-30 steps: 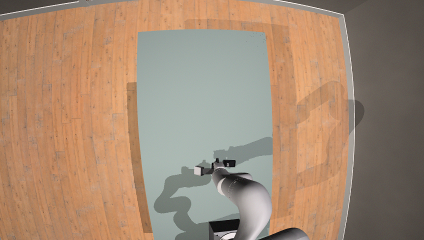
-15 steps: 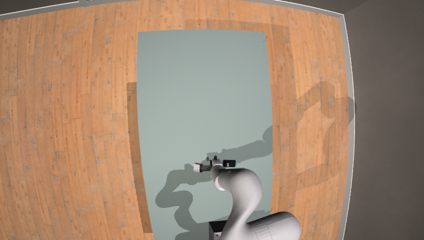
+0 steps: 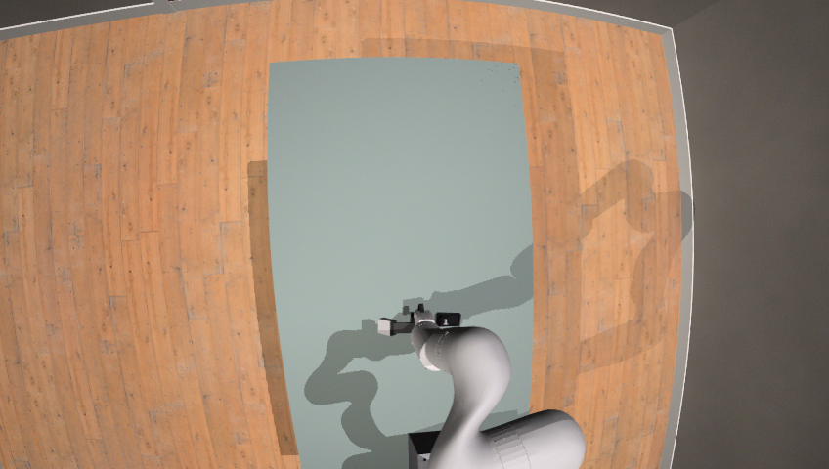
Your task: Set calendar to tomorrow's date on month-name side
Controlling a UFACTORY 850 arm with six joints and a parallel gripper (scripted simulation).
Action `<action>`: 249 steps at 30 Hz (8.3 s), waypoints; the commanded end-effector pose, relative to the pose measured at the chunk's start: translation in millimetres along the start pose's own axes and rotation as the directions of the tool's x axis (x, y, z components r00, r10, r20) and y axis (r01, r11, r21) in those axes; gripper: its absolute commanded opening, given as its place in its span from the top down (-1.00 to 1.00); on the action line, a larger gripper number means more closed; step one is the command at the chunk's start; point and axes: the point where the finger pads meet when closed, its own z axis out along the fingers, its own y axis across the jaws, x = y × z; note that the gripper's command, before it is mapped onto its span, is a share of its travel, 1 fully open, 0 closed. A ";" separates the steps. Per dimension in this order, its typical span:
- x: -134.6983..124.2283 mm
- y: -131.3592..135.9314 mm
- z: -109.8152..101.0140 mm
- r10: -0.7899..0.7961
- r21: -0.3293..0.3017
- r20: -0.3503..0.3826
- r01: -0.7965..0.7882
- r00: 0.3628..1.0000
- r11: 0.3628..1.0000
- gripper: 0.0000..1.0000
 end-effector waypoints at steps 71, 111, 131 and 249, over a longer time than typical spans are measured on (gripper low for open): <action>0.3 2.0 0.3 0.000 -0.001 0.000 0.000 1.000 1.000 0.47; 0.3 2.0 3.7 0.000 -0.001 0.000 0.000 1.000 1.000 0.47; 0.3 2.0 3.7 0.000 -0.001 0.000 0.000 1.000 1.000 0.47; 0.3 1.8 -83.8 0.000 -0.001 0.000 0.000 1.000 1.000 -1.00</action>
